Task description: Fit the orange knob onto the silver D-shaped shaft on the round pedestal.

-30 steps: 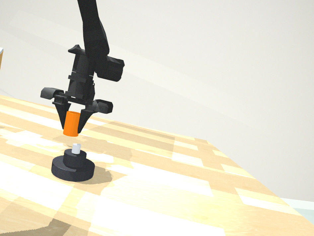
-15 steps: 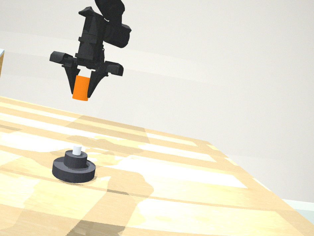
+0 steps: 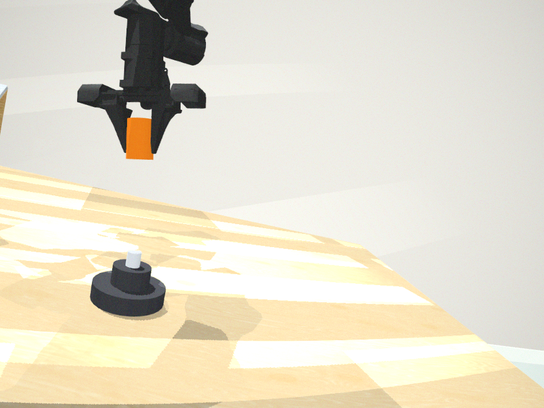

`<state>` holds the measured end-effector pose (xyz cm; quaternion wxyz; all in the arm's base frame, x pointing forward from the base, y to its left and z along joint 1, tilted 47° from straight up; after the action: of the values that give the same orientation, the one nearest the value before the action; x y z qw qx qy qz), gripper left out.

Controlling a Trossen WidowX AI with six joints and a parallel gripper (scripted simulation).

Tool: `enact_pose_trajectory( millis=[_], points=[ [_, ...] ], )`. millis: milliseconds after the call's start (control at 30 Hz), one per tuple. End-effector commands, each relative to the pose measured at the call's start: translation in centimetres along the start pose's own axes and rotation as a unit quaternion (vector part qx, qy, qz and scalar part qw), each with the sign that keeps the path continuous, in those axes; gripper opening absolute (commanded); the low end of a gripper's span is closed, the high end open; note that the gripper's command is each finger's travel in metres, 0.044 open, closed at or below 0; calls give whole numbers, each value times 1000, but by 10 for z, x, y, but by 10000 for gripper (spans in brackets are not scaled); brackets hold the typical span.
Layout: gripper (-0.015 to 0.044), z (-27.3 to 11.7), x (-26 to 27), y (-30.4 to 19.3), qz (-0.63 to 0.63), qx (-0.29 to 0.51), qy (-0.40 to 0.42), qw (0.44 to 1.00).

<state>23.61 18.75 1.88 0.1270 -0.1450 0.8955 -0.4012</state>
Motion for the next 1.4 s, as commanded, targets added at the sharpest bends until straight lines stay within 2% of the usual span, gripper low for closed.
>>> enact_pose_trajectory(
  millis=[0,533,1033,1367],
  points=[
    [0,-10,6,1,4,11,-47,999],
    [0,-40,33,9,3,51,-211,976],
    [0,-61,56,14,3,88,-361,929],
    [0,-61,58,15,3,92,-378,921]
  ],
)
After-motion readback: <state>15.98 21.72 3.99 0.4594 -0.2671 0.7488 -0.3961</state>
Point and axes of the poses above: the point midway between the two fingers, 35 mm back from their tips, its own z axis out along the fingers, its own x axis across the jaws, y = z × x, the point moved 6 cm from there along -z, back along the fingers, and after that the axes turned 14 degrees about -z, right-handed, at the moved point
